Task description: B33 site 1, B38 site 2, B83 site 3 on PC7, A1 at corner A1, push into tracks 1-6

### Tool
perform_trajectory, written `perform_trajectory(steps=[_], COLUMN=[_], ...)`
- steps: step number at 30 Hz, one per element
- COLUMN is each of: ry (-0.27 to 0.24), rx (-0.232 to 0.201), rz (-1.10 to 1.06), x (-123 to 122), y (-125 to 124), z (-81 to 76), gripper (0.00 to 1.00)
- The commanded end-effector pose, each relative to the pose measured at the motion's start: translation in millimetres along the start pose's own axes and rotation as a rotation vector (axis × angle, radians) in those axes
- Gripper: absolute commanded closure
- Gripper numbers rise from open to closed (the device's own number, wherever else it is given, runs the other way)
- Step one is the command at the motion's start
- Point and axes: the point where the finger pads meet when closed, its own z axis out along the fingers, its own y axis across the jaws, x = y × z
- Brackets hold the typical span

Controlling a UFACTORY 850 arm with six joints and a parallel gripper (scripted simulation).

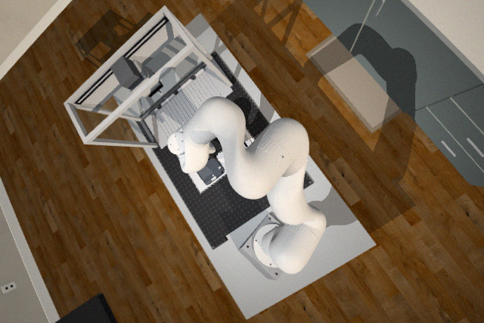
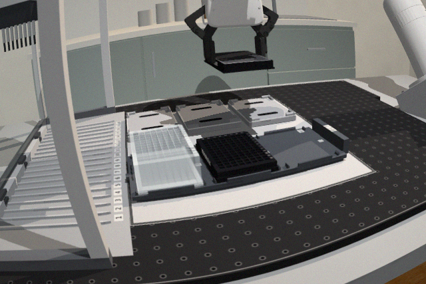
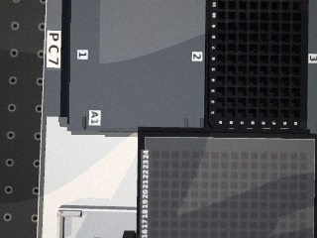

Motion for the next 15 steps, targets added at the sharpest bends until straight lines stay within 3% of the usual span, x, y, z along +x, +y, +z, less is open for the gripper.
perform_trajectory(steps=[1,15], ry=[0.0,0.0], rx=[-0.002,-0.002], rz=[0.001,0.001], x=[11,71], y=[-4,-29], z=[-0.7,-0.4], gripper=[1.0,1.0])
